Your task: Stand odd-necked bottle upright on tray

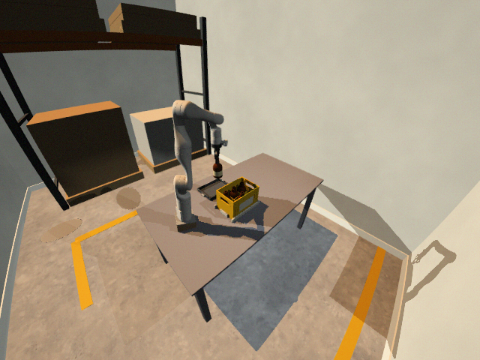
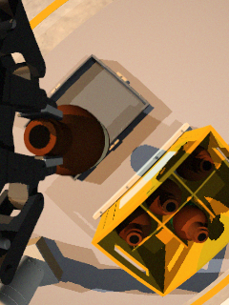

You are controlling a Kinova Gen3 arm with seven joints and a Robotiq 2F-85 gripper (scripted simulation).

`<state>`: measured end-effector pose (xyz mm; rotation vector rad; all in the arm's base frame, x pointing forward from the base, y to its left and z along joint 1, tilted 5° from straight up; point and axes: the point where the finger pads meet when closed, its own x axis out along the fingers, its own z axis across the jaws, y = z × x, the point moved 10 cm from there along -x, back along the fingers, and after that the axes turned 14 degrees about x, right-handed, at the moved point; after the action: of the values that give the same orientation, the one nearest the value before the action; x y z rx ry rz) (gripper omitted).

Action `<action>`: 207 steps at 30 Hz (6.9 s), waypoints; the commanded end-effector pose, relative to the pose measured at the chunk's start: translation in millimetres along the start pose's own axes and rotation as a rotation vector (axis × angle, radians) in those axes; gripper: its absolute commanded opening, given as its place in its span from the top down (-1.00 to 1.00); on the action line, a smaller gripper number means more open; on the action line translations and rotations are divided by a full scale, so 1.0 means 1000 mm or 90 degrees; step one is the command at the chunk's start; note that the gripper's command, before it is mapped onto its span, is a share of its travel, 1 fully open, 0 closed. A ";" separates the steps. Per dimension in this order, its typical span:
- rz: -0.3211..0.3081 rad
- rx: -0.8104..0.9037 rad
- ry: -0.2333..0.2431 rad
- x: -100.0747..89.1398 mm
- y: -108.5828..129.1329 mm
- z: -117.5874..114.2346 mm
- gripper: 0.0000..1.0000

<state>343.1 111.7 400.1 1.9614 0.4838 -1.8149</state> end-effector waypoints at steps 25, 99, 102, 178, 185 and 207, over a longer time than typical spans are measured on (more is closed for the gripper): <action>0.002 -0.004 -0.001 0.001 -0.036 -0.037 1.00; 0.002 -0.004 -0.001 0.001 -0.058 -0.059 1.00; 0.002 -0.004 -0.001 0.001 -0.058 -0.059 1.00; 0.002 -0.004 -0.001 0.075 -0.058 -0.059 1.00; 0.002 -0.004 -0.001 0.091 -0.058 -0.059 1.00; 0.002 -0.004 -0.001 0.144 -0.058 -0.059 1.00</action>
<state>375.4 189.6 261.7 1.9626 0.4923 -1.8042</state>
